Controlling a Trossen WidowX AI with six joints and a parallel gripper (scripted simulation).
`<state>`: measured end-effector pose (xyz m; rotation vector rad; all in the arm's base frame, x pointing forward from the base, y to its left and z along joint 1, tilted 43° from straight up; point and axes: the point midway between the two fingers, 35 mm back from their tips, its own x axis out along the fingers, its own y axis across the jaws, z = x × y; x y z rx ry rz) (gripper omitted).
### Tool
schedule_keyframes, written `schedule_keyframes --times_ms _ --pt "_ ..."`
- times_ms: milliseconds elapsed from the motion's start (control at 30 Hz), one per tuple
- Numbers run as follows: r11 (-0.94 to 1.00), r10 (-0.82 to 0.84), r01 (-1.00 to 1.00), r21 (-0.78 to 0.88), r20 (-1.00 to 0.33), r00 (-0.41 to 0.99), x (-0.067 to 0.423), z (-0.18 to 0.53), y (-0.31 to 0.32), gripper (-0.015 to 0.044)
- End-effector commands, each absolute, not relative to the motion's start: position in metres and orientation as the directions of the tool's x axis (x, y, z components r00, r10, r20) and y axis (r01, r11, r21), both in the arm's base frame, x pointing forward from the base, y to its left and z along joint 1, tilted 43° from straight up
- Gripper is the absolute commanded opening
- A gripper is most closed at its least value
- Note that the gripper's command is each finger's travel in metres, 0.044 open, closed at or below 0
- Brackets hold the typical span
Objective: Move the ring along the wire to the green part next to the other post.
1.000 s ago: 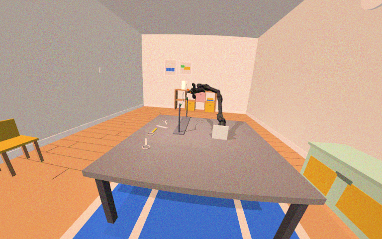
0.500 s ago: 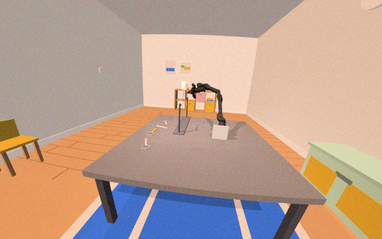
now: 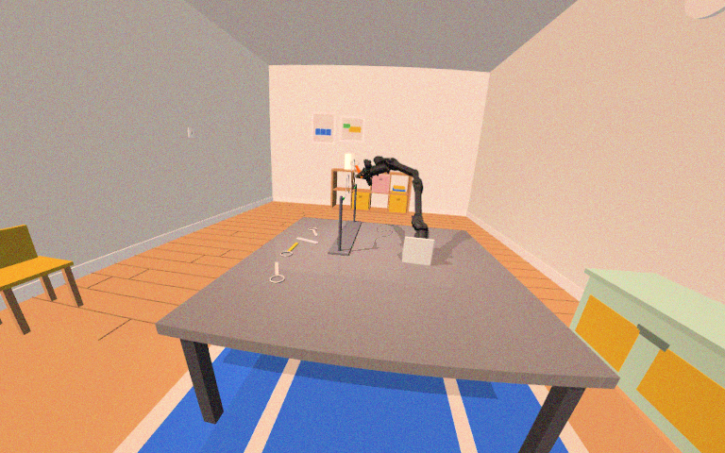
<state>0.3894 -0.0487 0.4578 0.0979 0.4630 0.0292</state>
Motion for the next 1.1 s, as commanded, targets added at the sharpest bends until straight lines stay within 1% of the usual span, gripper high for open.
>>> schedule_keyframes --times_ms 0,533,1067 --pt "0.999 0.02 -0.002 0.04 -0.446 0.895 0.39 0.456 -0.051 -0.015" --pt "0.986 -0.077 0.007 -0.164 -0.423 0.903 0.391 0.456 -0.058 -0.015" --pt "0.933 -0.164 0.018 -0.36 -0.38 0.91 0.392 0.457 -0.065 -0.015"
